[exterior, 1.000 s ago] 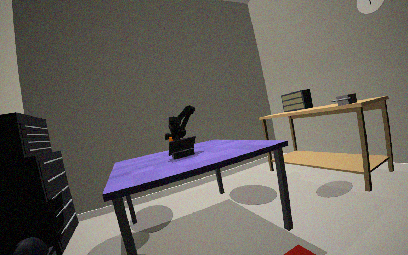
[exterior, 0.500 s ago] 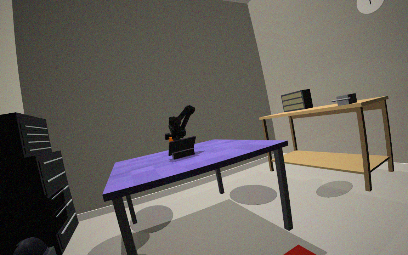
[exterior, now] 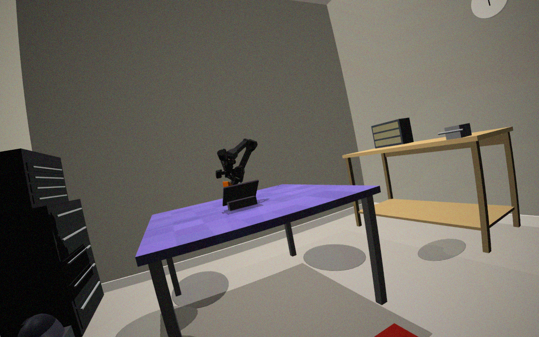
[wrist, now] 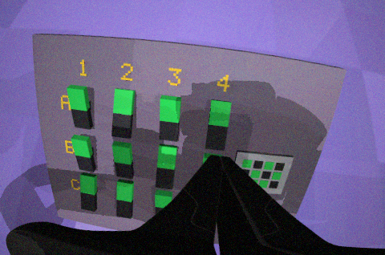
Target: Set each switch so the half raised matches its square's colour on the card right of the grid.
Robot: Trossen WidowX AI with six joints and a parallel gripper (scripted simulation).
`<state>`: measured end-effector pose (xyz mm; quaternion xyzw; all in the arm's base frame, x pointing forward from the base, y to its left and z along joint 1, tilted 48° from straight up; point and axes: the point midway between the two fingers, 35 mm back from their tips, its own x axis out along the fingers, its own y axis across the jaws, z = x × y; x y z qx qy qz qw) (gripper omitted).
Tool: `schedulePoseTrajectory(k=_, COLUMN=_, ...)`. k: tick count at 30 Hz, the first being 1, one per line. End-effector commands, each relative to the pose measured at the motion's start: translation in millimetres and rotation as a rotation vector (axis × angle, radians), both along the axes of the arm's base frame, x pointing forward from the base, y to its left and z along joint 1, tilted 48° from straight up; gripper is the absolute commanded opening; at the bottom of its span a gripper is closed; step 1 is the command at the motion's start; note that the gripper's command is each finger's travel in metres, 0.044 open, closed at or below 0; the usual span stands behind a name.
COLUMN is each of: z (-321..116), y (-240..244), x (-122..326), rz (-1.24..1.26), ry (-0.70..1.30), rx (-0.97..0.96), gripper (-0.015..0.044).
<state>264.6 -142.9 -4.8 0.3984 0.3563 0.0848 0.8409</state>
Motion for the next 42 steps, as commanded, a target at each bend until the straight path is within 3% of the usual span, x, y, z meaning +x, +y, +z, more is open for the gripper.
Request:
schedulePoseTrajectory(k=1, z=19, y=22, x=-1, rz=0.009, ry=0.002, rx=-0.001, gripper=0.0000)
schedulePoseTrajectory(k=10, z=55, y=87, x=-14, rz=0.006, ry=-0.004, rx=0.008, gripper=0.0000)
schedulePoseTrajectory(k=19, z=37, y=104, x=12, rz=0.025, ry=0.011, rx=0.013, gripper=0.0000)
schedulePoseTrajectory(k=42, z=25, y=115, x=30, rz=0.025, ry=0.010, rx=0.014, gripper=0.0000)
